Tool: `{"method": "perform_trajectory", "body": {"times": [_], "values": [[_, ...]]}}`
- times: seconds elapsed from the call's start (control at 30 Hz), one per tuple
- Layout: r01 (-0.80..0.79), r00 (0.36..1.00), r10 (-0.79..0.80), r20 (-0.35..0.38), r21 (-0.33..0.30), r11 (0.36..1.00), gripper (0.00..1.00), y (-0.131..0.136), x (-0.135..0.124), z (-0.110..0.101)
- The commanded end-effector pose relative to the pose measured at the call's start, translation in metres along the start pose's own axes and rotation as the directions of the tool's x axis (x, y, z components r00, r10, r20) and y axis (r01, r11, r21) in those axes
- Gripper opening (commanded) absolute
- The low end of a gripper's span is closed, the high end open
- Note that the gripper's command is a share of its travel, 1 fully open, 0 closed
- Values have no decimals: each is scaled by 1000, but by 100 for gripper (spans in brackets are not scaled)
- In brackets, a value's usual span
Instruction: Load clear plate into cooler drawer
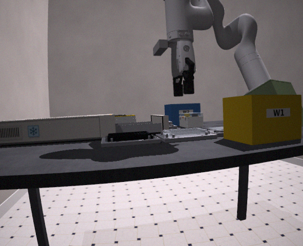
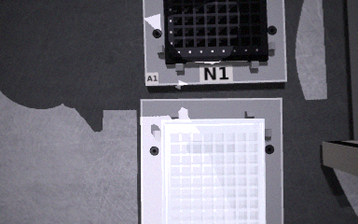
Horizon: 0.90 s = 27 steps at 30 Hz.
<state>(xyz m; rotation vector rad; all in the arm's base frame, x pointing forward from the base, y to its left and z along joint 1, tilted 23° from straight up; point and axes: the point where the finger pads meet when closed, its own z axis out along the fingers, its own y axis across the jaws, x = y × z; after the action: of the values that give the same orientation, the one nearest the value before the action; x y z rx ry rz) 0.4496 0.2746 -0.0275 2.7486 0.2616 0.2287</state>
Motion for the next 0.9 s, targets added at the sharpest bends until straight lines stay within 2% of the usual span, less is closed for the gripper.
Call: {"method": "perform_trajectory", "body": {"times": [0.0,0.87], "values": [[-1,1000,1,-2,1,1000,100,0,1,5],[-1,1000,1,-2,1,1000,100,0,1,45]]}}
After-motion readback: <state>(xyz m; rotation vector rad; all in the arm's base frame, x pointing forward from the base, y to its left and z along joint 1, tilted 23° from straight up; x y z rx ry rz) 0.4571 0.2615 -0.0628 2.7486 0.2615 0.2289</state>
